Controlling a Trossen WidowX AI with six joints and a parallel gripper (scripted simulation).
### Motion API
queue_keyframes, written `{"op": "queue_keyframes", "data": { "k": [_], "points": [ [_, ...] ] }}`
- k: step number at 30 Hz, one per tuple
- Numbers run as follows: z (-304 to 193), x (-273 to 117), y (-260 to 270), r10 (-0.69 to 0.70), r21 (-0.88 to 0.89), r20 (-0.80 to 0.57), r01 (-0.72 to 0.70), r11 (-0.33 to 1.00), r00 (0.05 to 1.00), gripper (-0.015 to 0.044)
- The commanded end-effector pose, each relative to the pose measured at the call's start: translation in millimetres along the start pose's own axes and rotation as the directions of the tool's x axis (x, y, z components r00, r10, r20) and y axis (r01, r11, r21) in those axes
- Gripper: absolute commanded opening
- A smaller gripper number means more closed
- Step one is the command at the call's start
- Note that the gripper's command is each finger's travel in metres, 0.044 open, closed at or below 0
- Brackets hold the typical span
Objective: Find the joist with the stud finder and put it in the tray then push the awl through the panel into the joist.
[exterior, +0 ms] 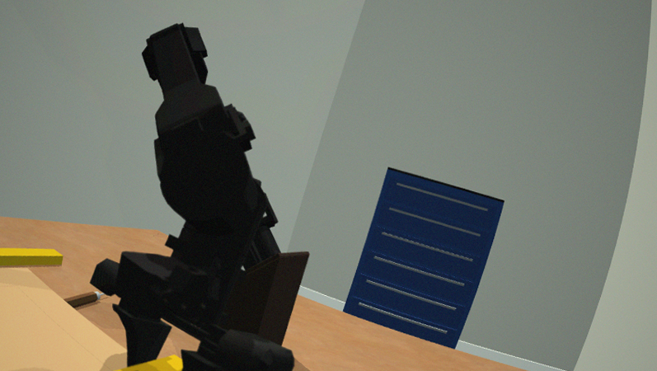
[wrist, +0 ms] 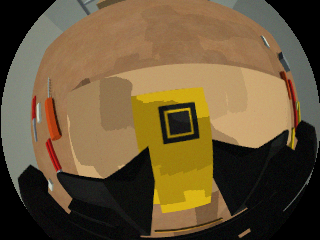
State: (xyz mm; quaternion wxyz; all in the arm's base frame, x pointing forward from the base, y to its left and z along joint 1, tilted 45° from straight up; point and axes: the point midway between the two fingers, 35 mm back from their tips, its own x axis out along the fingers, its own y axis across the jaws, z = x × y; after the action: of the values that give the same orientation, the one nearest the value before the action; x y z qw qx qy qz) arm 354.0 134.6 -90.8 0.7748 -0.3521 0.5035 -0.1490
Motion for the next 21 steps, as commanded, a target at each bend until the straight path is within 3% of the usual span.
{"op": "queue_keyframes", "data": {
  "k": [1,21],
  "points": [
    [0,1,-15,-0.011,0.004,-0.001,0.011,1.0,1.0,0.0],
    [0,1,-58,-0.013,0.002,-0.001,0.013,1.0,1.0,0.0]
  ]
}}
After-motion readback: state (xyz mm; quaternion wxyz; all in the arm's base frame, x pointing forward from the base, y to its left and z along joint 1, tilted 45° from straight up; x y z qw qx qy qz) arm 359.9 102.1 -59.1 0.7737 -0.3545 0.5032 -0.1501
